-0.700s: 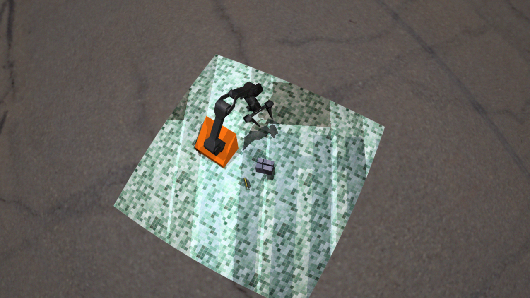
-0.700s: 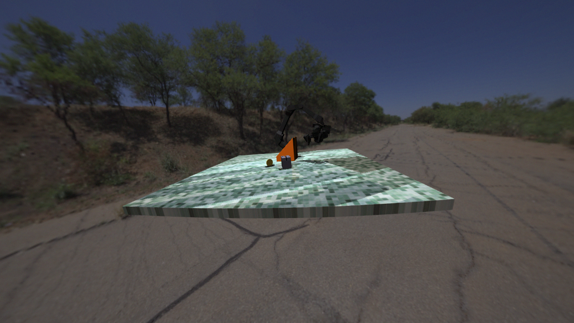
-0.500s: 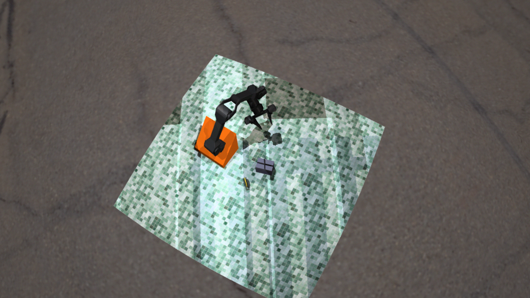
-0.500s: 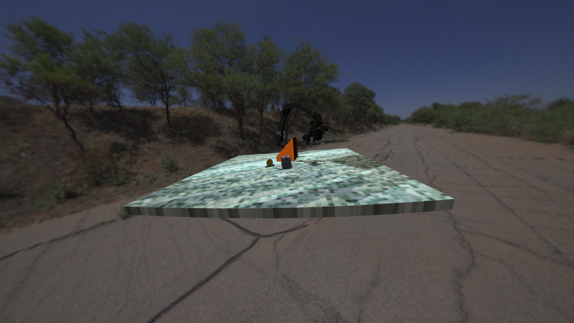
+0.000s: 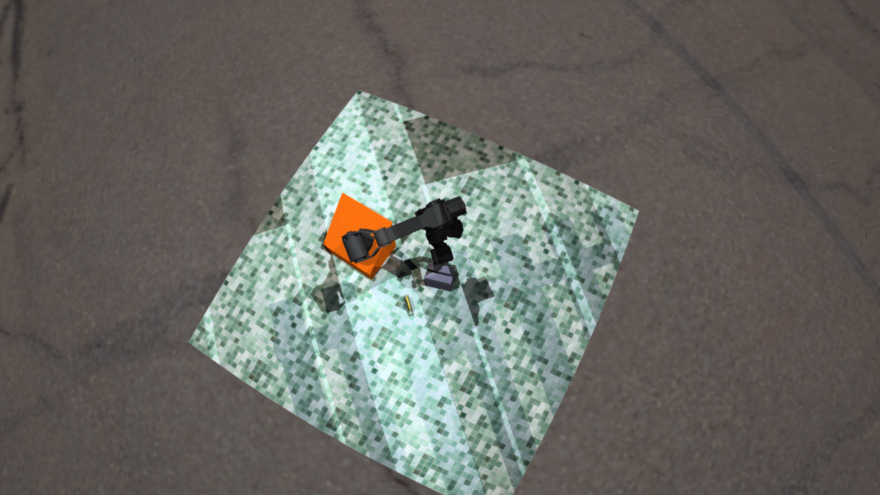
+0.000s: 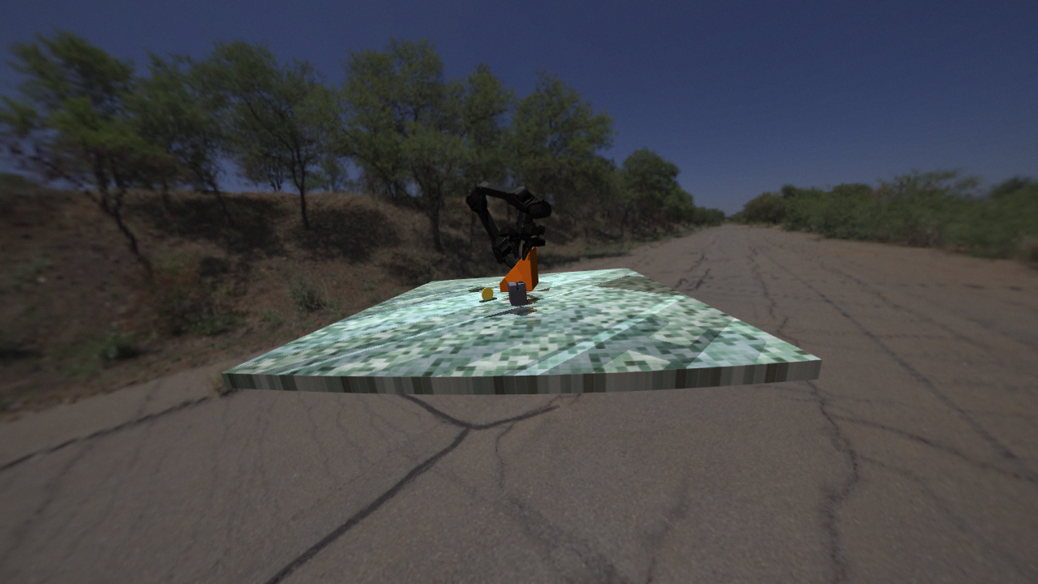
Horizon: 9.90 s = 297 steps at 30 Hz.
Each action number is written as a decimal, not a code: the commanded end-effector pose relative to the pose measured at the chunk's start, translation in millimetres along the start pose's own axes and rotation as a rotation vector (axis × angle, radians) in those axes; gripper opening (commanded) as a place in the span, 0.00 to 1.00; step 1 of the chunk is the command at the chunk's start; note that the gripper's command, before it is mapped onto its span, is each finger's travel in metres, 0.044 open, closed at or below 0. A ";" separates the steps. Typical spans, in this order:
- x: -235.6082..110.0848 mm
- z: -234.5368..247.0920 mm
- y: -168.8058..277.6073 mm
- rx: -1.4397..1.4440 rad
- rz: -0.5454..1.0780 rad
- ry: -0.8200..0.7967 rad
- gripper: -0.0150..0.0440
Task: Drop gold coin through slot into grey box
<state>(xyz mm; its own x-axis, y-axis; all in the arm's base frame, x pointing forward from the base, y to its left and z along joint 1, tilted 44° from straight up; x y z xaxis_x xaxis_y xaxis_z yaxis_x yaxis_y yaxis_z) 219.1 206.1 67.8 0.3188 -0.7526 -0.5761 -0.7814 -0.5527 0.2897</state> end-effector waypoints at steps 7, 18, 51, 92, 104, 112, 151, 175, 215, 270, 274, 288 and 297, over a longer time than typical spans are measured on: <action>52.6 -114.4 79.5 1.182 0.252 -0.142 0.53; 64.9 -133.3 107.8 1.506 0.332 -0.127 0.53; 136.0 -113.4 112.8 1.507 0.331 -0.128 0.53; 172.2 -102.3 119.6 1.507 0.330 -0.121 0.25; 152.2 -109.3 112.7 1.507 0.330 -0.130 0.25; 134.2 -115.0 108.5 1.508 0.331 -0.134 0.25; 82.9 -134.5 106.5 1.028 0.276 -0.192 0.25; 83.8 -139.2 104.5 0.484 0.206 -0.251 0.25; 74.7 -82.7 25.9 0.490 0.197 -0.266 0.25; 69.9 -42.7 -5.4 0.488 0.202 -0.253 0.25; 72.3 -41.7 -5.0 0.487 0.202 -0.253 0.25; 79.6 -39.4 -3.7 0.483 0.201 -0.253 0.25; 84.4 -38.0 -3.2 0.484 0.202 -0.252 0.25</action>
<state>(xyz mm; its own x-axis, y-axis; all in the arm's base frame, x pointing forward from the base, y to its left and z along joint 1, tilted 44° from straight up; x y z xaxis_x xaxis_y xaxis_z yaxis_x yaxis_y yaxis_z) 268.8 132.1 48.8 0.0451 -0.6830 -0.7290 -0.9891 -0.1328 0.0632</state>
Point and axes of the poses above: the point midway between the two fingers, 35 mm back from their tips, its own x axis out along the fingers, its own z axis across the jaws, y = z × x, the point moved 10 cm from there along -x, back along the fingers, and after that the axes turned 12 degrees about x, right-handed, at the moved point
